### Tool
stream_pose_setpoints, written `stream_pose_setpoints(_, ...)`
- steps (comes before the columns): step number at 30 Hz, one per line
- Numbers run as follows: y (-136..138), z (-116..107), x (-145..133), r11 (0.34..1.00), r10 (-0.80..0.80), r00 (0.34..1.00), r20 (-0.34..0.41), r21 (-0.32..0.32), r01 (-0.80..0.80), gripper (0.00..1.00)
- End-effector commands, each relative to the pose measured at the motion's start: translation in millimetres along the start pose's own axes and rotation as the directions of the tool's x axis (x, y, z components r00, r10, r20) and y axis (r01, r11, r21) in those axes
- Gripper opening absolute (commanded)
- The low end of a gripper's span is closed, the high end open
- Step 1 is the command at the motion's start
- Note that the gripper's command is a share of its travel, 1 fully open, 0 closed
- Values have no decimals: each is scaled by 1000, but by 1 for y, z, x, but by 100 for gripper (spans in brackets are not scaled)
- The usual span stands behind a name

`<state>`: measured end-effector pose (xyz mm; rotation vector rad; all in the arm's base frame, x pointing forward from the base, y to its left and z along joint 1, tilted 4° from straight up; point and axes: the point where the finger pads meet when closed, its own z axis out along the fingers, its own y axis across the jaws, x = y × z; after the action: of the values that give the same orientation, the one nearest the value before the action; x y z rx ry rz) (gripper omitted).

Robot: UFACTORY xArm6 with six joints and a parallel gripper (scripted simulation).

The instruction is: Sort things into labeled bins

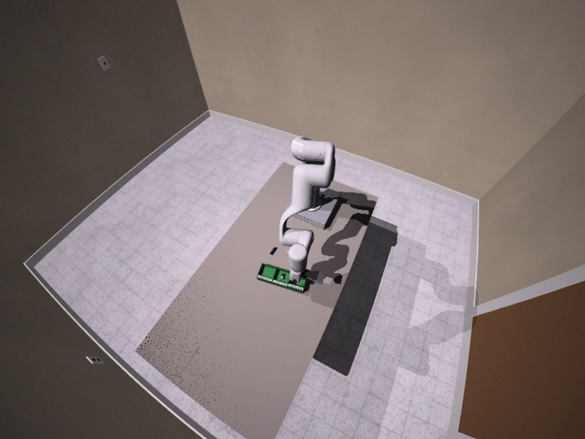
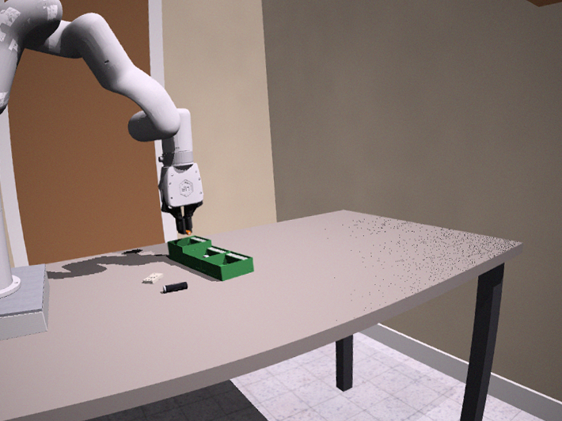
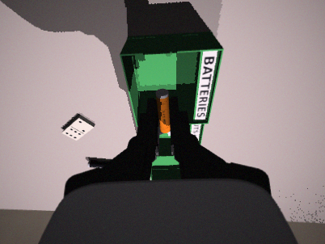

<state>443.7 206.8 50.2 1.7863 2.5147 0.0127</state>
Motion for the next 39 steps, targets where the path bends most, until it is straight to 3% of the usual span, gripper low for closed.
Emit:
stream_pose_setpoints(1,2,-2,0,1000,19,1000,13,-4,-18,0)
stream_pose_setpoints(14,2,2,1,1000,19,1000,13,-4,-18,0)
stream_pose_setpoints(39,2,48,0,1000,18,1000,13,-4,-18,0)
